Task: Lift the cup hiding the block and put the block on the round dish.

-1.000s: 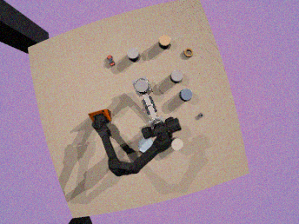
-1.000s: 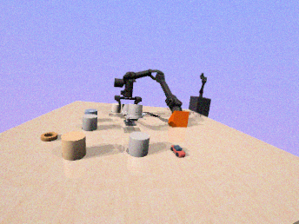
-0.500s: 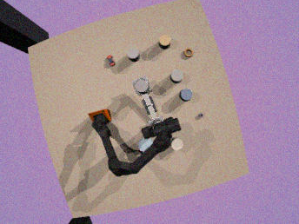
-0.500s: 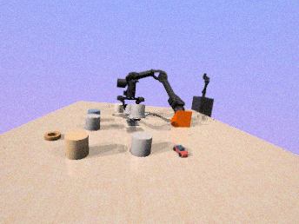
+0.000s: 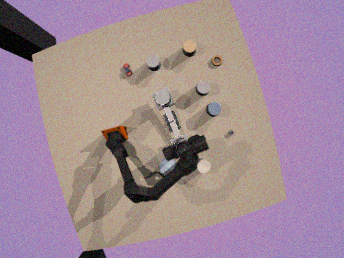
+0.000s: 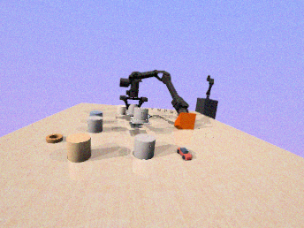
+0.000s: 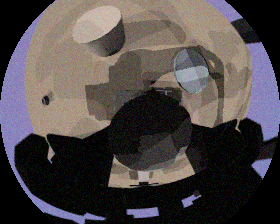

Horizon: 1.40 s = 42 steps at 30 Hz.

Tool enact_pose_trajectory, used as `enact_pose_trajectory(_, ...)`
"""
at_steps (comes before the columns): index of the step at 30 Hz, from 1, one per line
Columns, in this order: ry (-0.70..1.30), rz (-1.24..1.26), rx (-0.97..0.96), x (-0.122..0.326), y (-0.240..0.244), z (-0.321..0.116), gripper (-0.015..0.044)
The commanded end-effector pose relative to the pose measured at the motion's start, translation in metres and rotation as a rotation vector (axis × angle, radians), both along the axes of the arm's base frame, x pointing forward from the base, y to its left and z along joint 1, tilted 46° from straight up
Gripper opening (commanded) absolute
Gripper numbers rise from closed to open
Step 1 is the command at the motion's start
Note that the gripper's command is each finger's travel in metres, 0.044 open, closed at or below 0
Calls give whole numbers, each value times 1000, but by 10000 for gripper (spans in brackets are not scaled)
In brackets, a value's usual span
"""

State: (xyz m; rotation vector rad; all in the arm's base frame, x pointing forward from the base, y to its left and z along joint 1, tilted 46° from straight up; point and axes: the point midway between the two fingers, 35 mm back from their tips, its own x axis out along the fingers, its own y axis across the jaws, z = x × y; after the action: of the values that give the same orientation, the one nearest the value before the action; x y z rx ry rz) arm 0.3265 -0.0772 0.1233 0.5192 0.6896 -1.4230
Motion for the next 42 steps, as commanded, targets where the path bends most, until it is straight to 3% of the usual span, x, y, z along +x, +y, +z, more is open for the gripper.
enact_pose_trajectory(1,-18,9,1,3,6,8,0)
enact_pose_trajectory(42,-38,60,12,4,45,44,0)
